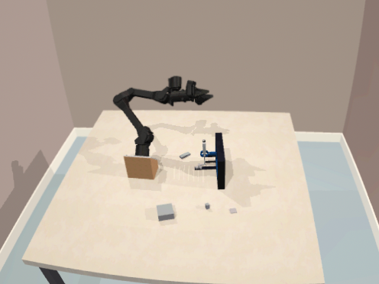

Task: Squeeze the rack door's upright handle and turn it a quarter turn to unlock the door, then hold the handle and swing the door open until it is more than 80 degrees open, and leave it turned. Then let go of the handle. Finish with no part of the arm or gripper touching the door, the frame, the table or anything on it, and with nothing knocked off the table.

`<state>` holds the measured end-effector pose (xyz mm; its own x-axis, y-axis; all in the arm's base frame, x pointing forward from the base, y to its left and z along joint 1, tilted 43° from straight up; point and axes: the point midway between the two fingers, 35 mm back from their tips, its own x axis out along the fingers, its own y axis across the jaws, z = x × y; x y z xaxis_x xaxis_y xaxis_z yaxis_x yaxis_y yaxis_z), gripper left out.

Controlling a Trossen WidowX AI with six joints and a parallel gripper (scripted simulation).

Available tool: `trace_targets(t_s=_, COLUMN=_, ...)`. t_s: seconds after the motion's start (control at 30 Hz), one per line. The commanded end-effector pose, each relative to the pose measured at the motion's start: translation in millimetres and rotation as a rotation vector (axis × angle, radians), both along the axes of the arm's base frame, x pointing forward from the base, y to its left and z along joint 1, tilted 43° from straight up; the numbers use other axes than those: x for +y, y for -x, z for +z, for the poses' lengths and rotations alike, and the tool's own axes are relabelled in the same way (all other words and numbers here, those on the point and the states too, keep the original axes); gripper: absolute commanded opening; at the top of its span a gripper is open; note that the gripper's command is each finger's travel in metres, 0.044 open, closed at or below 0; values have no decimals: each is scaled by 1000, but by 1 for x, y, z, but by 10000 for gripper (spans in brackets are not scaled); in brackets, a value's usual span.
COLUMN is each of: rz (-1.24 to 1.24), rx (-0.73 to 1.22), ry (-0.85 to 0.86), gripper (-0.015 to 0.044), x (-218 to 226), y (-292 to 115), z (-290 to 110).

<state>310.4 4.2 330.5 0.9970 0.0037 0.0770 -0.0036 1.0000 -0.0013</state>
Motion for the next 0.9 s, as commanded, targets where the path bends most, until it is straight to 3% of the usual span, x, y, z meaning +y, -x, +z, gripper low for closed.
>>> trace_targets(t_s=0.0, rz=1, rx=5, ry=2, gripper=374, x=0, y=-1, z=-1)
trace_targets(t_s=0.1, rz=15, rx=69, ry=22, gripper=295, x=1, y=-9, z=-11)
trace_targets(t_s=0.87, rz=260, rx=740, ry=133, gripper=295, x=10, y=-46, z=-118)
